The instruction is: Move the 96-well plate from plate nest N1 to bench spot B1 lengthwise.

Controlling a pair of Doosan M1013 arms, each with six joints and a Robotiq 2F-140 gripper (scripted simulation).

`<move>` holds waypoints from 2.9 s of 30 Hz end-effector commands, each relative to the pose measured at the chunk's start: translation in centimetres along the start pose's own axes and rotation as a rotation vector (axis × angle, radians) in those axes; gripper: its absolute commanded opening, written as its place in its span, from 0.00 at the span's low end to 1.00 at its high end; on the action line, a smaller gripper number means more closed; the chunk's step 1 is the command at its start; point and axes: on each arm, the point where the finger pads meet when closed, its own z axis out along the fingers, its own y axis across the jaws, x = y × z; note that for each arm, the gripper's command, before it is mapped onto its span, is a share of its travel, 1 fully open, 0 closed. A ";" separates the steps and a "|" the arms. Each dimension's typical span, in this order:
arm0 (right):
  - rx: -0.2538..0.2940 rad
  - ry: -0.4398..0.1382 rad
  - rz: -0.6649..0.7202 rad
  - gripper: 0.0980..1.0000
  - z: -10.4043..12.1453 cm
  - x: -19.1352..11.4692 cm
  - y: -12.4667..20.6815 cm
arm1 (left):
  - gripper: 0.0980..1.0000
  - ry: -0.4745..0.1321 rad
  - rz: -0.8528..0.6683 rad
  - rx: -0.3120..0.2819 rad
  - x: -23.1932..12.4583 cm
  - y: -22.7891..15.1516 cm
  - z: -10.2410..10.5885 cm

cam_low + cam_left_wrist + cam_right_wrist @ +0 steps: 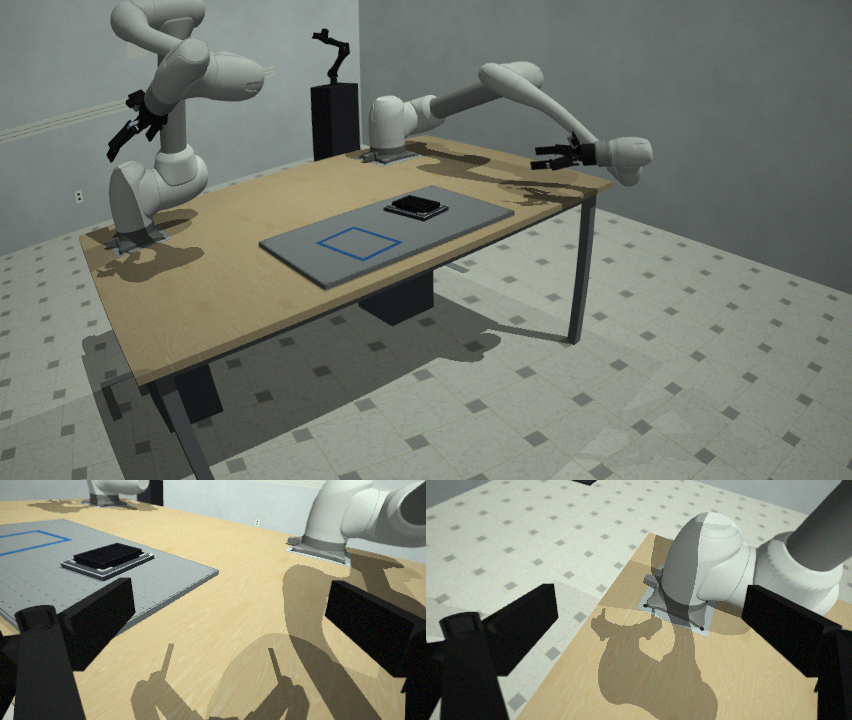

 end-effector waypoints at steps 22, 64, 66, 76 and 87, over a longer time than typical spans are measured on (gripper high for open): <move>0.000 -0.001 0.000 1.00 0.0 0.0 0.0 | 1.00 -0.002 0.000 0.000 0.1 0.0 0.0; 0.014 -0.052 -0.098 1.00 0.0 0.1 0.2 | 1.00 -0.002 0.000 0.000 0.1 0.0 0.0; 0.016 -0.059 -0.111 1.00 0.0 0.1 0.2 | 1.00 -0.002 0.000 0.000 0.1 0.0 0.0; 0.028 -0.089 -0.172 1.00 0.0 0.2 0.3 | 1.00 -0.002 0.000 0.000 0.1 0.0 0.0; 0.048 -0.132 -0.259 1.00 0.0 0.2 0.5 | 1.00 -0.002 0.000 0.000 0.1 0.0 0.0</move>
